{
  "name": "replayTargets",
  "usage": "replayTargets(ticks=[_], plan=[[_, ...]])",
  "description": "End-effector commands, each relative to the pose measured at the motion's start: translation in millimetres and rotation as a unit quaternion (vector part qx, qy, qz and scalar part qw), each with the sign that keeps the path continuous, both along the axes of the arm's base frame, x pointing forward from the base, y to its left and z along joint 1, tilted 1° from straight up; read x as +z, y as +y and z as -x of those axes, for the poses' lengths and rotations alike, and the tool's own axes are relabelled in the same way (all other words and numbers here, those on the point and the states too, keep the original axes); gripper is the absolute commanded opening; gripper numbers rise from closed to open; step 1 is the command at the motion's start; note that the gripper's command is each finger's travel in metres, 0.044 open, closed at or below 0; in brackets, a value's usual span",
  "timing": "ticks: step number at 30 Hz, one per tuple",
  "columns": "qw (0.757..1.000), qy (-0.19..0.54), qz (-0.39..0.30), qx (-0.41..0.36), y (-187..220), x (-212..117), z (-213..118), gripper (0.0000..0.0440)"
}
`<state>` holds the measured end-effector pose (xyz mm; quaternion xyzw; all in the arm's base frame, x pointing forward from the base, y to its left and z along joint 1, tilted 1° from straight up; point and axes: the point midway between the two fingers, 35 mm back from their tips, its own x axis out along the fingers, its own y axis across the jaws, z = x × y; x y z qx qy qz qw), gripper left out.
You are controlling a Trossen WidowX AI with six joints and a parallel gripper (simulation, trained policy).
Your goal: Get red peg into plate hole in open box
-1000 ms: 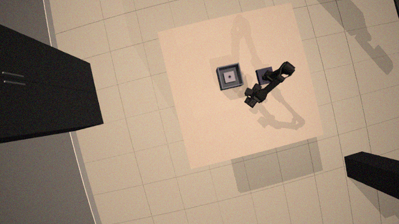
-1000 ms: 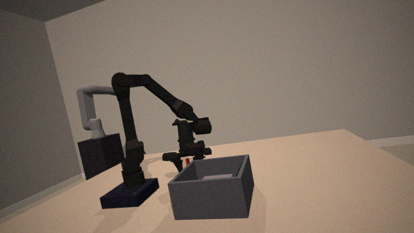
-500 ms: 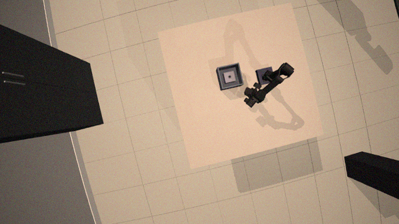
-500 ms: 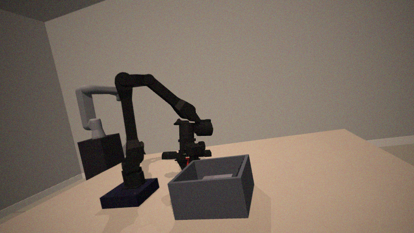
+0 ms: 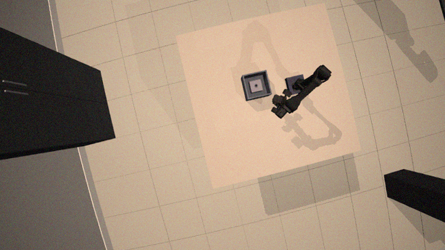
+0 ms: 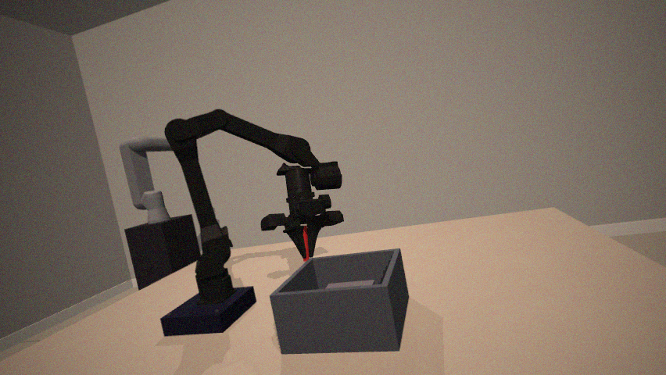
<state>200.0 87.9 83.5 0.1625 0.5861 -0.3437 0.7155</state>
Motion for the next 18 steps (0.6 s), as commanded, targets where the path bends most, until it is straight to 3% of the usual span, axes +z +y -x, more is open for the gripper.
replayTargets(ticks=[1, 18], plan=[[1.0, -0.024, 0.005, -0.011, -8, 22, -11, 0.0], [0.99, -0.088, 0.018, -0.108, -62, 54, -58, 0.0]])
